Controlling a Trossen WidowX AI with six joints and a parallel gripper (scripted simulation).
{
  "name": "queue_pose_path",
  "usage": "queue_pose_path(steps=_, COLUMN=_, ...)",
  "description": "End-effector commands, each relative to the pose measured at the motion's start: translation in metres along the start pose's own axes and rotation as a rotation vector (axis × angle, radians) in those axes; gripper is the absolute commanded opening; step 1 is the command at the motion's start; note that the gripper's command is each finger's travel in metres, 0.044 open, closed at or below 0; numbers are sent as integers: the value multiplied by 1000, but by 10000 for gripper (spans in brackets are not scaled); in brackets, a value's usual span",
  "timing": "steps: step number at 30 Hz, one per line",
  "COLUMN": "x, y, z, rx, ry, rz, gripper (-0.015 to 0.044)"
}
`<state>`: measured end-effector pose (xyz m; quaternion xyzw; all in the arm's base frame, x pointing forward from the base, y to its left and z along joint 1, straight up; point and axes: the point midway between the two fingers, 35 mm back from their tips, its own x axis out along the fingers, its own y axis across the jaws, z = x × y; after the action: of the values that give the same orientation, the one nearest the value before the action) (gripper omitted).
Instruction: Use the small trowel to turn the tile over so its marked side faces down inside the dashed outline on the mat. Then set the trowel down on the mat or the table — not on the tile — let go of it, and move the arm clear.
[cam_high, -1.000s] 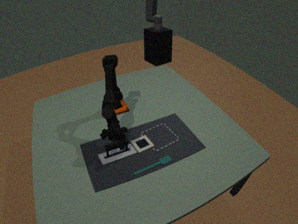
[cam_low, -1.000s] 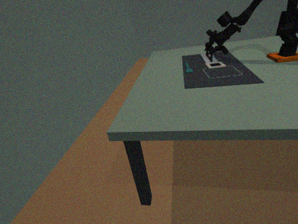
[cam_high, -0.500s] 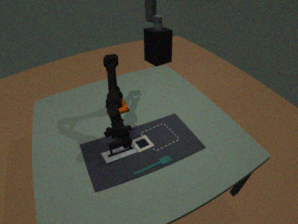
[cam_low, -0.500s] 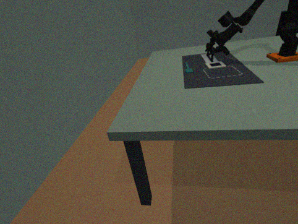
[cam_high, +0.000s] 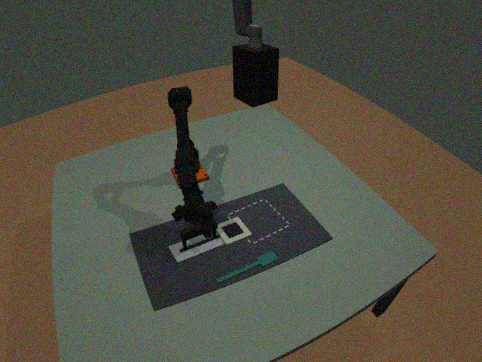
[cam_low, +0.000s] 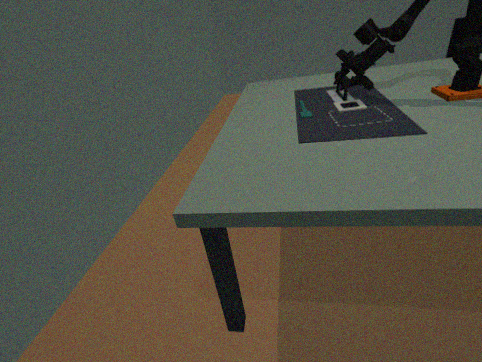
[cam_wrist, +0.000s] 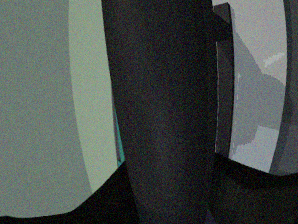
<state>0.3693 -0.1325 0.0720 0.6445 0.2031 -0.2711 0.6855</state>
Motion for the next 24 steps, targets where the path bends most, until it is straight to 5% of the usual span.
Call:
queue_pose_path(steps=1, x=-3, y=8, z=1, rx=37, ry=42, rz=16, gripper=0)
queue_pose_path(steps=24, x=-28, y=37, z=-18, rx=56, ry=58, rz=16, gripper=0)
